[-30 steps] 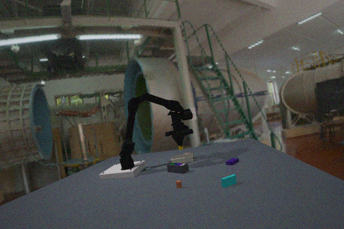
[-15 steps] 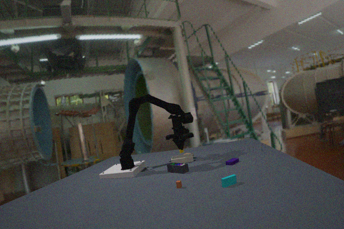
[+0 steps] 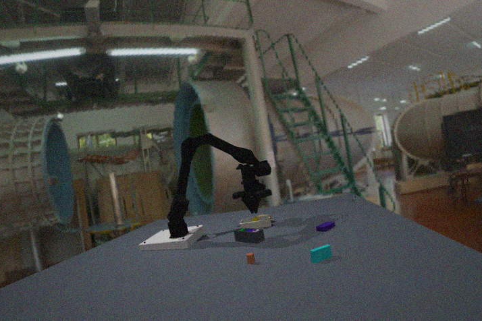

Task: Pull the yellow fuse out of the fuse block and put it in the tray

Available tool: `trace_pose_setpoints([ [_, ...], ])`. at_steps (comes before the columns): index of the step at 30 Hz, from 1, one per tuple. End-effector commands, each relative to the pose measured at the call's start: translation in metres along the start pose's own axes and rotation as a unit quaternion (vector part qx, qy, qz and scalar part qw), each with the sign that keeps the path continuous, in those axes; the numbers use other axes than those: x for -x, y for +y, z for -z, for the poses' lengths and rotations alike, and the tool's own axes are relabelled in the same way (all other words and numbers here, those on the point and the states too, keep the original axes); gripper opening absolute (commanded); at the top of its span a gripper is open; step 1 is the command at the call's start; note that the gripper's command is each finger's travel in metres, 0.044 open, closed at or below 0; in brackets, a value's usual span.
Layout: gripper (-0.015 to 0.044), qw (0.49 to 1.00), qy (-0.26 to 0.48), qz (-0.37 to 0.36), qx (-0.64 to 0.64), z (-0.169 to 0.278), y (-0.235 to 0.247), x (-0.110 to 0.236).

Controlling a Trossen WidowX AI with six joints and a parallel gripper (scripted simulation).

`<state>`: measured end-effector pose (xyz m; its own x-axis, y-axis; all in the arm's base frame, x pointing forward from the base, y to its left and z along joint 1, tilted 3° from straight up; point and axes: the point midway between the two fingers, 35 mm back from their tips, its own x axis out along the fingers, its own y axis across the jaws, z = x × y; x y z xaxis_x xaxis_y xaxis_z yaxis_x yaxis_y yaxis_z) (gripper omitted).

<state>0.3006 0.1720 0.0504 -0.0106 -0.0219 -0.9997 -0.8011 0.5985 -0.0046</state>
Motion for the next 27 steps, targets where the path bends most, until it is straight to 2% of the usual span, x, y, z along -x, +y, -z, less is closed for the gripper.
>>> trace_pose_setpoints([
  [1,0.0184,1.0,0.0,0.0,0.0,0.0,0.0,0.0],
  [7,0.033,1.0,0.0,0.0,0.0,0.0,0.0,0.002],
  [12,0.033,1.0,-0.002,-0.002,-0.001,0.0,0.001,0.038],
  [27,0.033,1.0,0.0,0.0,0.0,0.0,0.0,0.035],
])
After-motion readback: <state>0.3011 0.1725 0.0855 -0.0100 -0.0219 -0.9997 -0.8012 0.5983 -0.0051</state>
